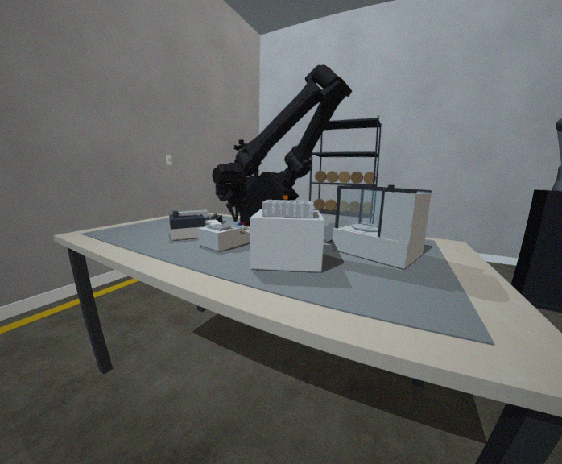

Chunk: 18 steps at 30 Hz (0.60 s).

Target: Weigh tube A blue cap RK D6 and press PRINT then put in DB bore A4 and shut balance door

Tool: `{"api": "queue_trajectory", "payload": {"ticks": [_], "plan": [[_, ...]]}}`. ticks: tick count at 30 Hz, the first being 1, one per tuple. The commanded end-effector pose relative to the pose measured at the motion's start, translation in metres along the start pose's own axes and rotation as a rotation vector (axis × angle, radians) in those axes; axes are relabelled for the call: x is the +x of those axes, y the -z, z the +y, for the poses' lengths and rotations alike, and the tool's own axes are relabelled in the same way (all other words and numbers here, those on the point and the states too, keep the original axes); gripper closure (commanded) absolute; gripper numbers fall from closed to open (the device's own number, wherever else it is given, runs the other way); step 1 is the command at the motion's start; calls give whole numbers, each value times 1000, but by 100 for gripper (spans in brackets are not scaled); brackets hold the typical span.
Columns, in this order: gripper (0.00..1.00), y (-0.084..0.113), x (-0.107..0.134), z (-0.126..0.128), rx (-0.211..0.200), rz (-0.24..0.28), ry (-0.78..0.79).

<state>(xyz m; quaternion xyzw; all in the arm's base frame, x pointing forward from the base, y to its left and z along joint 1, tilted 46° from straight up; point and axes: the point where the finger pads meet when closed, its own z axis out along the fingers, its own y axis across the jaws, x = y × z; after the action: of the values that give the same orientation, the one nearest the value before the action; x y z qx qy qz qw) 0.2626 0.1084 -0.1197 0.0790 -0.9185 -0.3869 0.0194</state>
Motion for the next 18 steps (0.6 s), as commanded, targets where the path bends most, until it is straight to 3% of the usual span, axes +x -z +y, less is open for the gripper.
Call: {"api": "queue_trajectory", "payload": {"ticks": [1,18], "plan": [[64,-4,-1,2,-1,-1,-2],[64,-12,1,2,-1,1,-3]]}}
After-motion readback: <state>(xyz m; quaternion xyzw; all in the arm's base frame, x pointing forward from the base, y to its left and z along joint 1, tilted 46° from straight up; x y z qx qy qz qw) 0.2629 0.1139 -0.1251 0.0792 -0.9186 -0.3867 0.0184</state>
